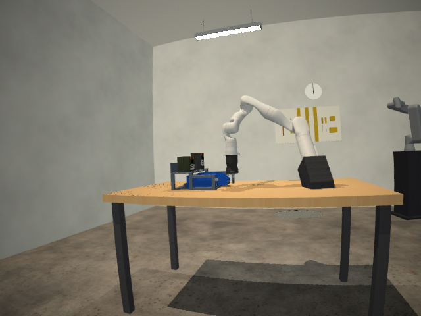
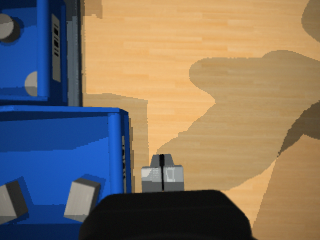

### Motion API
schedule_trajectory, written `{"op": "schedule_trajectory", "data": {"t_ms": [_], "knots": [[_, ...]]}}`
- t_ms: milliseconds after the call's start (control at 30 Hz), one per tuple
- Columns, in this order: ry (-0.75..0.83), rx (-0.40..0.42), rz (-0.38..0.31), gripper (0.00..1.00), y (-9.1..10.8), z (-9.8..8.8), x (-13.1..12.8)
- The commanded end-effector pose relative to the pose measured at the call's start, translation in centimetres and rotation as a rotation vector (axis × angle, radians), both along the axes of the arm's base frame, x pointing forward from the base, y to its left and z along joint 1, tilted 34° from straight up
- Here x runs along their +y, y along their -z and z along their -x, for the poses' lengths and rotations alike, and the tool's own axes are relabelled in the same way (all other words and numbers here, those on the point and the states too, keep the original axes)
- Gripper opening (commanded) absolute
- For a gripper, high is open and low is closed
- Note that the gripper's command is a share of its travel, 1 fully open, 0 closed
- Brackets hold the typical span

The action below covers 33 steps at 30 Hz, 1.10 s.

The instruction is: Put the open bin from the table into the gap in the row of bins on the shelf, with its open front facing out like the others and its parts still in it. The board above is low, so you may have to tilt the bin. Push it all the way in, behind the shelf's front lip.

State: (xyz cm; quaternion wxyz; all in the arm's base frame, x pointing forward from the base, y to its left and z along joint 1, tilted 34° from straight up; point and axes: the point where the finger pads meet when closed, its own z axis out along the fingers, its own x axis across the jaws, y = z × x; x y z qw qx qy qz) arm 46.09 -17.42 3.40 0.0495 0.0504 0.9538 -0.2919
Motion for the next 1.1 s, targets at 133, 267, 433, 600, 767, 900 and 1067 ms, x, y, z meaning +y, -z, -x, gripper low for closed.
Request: {"op": "schedule_trajectory", "data": {"t_ms": [133, 267, 433, 600, 767, 900, 1067], "knots": [[0.001, -0.004, -0.003, 0.0, 0.2, -0.1, 0.0], [0.0, -0.01, -0.004, 0.0, 0.0, -0.7, 0.1], [0.0, -0.011, -0.004, 0.0, 0.0, -1.3, 0.0], [0.0, -0.011, -0.004, 0.0, -0.1, -1.8, 0.0], [0.0, -0.009, -0.004, 0.0, -0.1, -1.9, 0.0], [0.0, -0.006, -0.003, 0.0, -0.1, -1.9, 0.0], [0.0, -0.005, -0.003, 0.0, -0.1, -1.8, 0.0]]}}
